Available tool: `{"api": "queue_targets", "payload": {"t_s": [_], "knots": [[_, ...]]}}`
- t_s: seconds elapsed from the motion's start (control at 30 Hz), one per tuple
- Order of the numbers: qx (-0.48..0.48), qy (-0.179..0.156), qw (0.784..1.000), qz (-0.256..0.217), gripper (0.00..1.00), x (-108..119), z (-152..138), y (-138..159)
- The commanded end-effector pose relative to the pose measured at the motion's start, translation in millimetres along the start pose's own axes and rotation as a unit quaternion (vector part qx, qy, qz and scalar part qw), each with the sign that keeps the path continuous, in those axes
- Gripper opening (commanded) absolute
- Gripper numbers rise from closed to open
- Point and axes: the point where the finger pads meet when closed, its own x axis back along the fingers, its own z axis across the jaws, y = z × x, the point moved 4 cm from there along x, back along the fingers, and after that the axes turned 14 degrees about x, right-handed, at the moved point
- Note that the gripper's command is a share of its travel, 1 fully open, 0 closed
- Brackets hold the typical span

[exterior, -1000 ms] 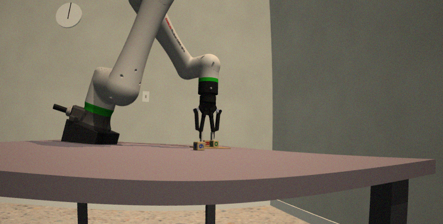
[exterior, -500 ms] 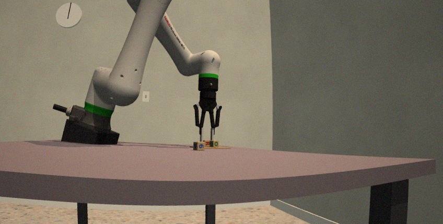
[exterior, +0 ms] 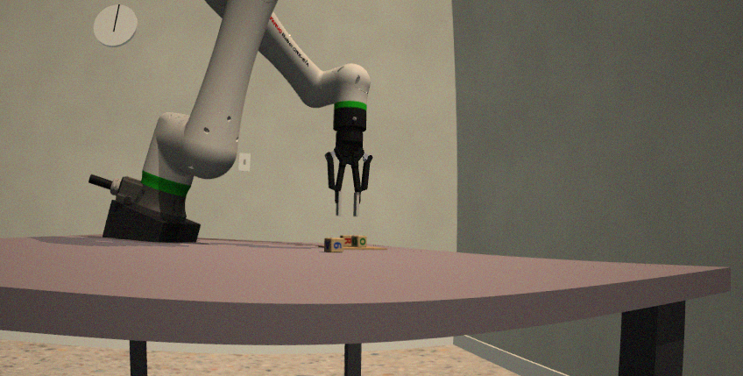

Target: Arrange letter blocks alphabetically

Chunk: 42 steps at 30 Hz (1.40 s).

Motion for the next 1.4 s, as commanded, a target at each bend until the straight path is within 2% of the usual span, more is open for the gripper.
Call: {"api": "queue_targets", "payload": {"t_s": [0.0,0.2,0.23,0.97,1.2,1.37], "knots": [[0.0,0.0,1.0,0.0,0.28,7.7,-0.1,0.1],[0.0,0.0,1.0,0.0,0.28,9.4,-0.1,0.1],[0.0,0.0,1.0,0.0,1.0,9.4,-0.1,0.1],[-0.003,0.0,1.0,0.0,1.0,9.4,-0.1,0.0],[-0.055,0.0,0.999,0.0,1.0,9.3,-0.5,-1.9],[-0.151,0.0,0.989,0.0,1.0,9.2,-1.2,-5.6]]}}
